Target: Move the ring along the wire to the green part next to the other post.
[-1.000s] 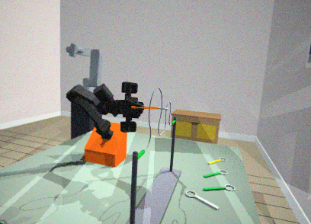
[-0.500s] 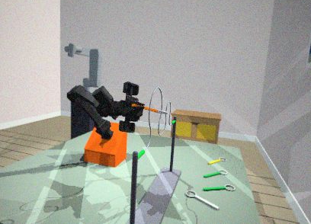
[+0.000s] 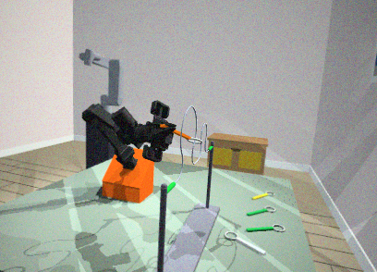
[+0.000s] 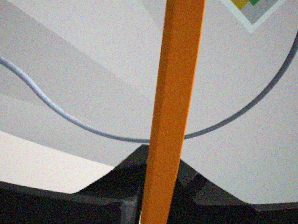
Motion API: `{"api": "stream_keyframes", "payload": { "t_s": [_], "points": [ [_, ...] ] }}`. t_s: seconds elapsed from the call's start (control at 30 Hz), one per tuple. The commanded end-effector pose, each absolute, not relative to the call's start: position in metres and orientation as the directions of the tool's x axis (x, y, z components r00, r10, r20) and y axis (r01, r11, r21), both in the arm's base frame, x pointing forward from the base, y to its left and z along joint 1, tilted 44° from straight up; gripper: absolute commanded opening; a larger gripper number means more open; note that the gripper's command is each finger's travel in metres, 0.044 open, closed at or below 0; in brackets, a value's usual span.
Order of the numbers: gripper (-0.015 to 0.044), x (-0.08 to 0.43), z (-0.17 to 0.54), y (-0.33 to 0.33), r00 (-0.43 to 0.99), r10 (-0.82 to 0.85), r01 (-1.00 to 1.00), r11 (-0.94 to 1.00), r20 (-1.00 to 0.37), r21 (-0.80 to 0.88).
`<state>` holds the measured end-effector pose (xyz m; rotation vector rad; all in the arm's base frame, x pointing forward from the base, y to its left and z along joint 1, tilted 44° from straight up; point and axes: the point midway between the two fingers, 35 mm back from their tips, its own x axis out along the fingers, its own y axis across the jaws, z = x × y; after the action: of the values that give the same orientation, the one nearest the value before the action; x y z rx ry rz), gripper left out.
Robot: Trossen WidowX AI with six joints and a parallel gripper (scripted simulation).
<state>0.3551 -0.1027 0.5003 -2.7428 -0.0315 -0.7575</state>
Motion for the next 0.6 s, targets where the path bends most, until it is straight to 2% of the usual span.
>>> {"api": "stream_keyframes", "payload": {
  "t_s": [0.0, 0.27, 0.57],
  "points": [
    [-0.0150, 0.356, 0.499, -0.103, 0.863, -0.043, 0.099, -0.963, 0.504, -0.252],
    [-0.0150, 0.356, 0.499, -0.106, 0.861, -0.013, 0.101, -0.976, 0.508, -0.195],
    [-0.0150, 0.356, 0.497, -0.117, 0.860, -0.023, 0.104, -0.970, 0.509, -0.220]
  ]
}}
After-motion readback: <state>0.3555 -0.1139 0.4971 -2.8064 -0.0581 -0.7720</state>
